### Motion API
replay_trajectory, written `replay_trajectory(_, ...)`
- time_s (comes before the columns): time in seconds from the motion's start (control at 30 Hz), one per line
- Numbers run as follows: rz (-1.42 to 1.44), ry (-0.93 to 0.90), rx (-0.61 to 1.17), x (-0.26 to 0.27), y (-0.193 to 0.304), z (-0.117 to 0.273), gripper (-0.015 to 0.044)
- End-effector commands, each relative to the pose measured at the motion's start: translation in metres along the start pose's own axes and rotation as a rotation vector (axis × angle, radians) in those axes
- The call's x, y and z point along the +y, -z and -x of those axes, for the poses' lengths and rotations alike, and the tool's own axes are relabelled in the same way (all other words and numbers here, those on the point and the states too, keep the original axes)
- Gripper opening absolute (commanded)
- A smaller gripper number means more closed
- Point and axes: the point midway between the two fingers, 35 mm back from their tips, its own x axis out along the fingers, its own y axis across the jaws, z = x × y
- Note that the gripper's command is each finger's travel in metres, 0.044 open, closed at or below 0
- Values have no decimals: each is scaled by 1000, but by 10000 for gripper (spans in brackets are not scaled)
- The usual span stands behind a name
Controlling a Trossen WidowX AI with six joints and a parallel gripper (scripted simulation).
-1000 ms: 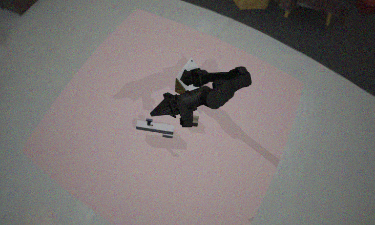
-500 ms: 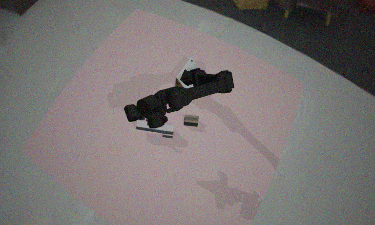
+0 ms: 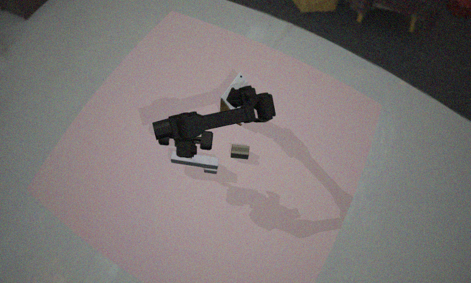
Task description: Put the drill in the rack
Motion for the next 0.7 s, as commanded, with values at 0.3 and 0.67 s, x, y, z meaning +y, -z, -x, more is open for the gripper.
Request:
replay_trajectory(0.3, -16, -13, -9, 4, -2, -12, 0)
replay_trajectory(0.67, -16, -13, -10, 2, -2, -17, 0)
